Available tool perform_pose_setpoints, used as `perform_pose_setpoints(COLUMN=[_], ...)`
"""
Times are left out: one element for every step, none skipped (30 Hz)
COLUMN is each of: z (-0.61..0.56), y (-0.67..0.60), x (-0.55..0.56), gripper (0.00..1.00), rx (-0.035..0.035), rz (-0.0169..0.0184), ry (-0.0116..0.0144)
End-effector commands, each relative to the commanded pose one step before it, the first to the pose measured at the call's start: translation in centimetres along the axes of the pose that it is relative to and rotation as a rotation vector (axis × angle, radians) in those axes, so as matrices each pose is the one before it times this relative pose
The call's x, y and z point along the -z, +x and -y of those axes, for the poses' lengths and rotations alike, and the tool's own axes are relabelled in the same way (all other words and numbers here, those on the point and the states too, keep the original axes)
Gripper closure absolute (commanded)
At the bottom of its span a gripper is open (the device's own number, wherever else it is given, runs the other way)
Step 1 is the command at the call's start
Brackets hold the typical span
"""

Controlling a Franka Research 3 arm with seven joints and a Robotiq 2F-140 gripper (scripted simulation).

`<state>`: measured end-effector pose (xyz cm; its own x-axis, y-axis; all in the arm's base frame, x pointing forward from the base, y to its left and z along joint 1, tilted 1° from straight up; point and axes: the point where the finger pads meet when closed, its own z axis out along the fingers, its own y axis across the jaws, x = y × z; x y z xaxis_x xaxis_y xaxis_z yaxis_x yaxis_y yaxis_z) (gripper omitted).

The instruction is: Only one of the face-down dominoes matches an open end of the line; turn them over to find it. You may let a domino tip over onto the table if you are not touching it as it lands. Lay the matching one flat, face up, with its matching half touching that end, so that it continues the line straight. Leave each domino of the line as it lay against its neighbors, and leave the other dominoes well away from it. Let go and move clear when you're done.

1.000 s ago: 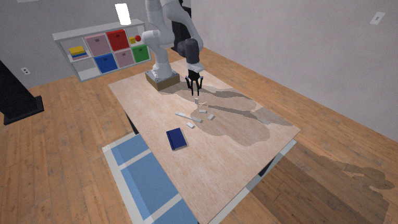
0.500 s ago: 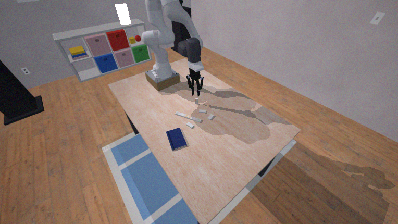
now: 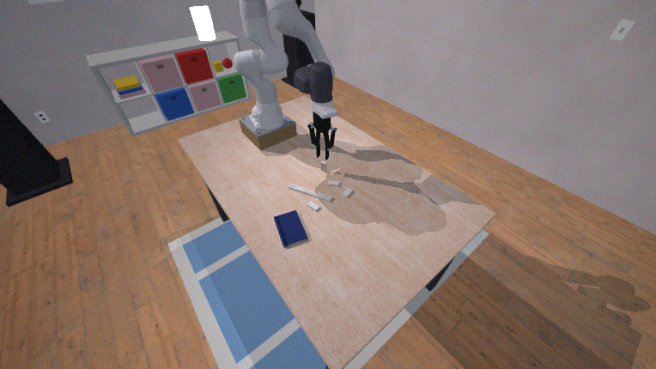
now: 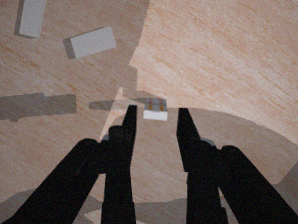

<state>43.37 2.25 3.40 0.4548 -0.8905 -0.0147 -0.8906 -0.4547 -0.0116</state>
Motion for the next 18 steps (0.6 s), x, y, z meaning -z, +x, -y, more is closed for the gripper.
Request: perform_pose_setpoints(z=[0.037,0.001,0.001,0.000,0.000,0.001,0.001,0.001,0.002,0.002,0.002,0.002,0.002,0.002,0.002,0.002,0.002,0.002], y=[-0.110,0.000,-0.001,0.000,0.000,-0.001,0.001,0.001,0.000,0.000,-0.001,-0.001,0.001,0.000,0.000,-0.001,-0.001,0.001], x=[-0.153,-0.056,-0.061,0.000,0.000,-0.066,-0.072,-0.077,-0.082,-0.086,-0.090,-0.093,-0.095,-0.098,-0.100,-0.102,-0.103,-0.104], gripper=[0.67,0.67,0.67,0.67,0.67,0.67,0.67,0.67,0.67,0.67,0.67,0.67,0.67,0.67,0.67,0.67,0.67,0.67], rx=[-0.03411,-0.00008,-0.00008,0.00000,0.00000,-0.00009,-0.00001,-0.00001,0.00000,0.00000,0.00001,0.00001,-0.00001,0.00000,0.00000,0.00001,0.00000,-0.00001], rz=[-0.00449,-0.00021,-0.00023,0.00000,0.00000,-0.00024,-0.00004,-0.00001,-0.00001,0.00000,0.00001,0.00001,-0.00002,-0.00001,0.00000,0.00002,0.00000,-0.00002], ry=[-0.00601,-0.00020,-0.00022,0.00000,0.00000,-0.00023,-0.00003,-0.00001,0.00000,0.00000,0.00001,0.00001,-0.00001,-0.00001,0.00000,0.00001,0.00000,-0.00001])
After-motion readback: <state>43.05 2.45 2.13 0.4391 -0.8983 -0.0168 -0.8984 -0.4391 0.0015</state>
